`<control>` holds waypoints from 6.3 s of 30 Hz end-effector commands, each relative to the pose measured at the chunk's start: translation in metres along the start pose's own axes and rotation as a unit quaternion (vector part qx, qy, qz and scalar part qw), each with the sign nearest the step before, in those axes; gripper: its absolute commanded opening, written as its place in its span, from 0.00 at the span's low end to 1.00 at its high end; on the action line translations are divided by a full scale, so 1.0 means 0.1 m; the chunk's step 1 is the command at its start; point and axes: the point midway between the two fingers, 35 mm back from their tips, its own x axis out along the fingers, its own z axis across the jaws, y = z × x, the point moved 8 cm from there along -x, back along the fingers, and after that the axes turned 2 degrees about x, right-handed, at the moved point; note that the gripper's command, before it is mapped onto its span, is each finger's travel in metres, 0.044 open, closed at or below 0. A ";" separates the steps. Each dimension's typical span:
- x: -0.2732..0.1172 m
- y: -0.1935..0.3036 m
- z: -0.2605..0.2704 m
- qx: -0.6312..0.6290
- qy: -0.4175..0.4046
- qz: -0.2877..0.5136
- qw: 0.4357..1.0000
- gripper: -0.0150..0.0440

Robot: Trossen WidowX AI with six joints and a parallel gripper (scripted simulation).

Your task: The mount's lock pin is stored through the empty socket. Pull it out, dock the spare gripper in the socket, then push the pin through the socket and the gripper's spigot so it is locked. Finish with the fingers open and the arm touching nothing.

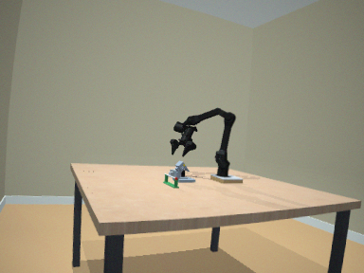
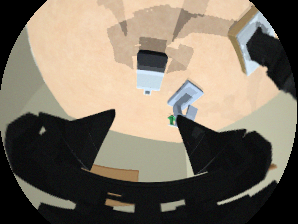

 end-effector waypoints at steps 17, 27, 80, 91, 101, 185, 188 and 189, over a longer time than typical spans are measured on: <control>0.67 -0.33 0.04 0.007 0.004 0.000 1.000 1.00; 0.81 -0.41 0.04 0.007 0.004 0.000 1.000 1.00; 0.82 -0.40 0.08 0.007 0.004 0.000 1.000 0.25; 0.37 -0.14 0.07 0.007 0.004 0.000 1.000 0.25; 0.08 0.00 0.01 0.007 0.004 0.000 1.000 0.25; 0.73 0.26 -1.51 -0.150 -0.109 -0.435 0.881 0.25; 0.72 0.26 -1.56 -0.164 -0.126 -0.442 0.873 0.25; 0.72 0.26 -1.58 -0.168 -0.132 -0.444 0.870 0.25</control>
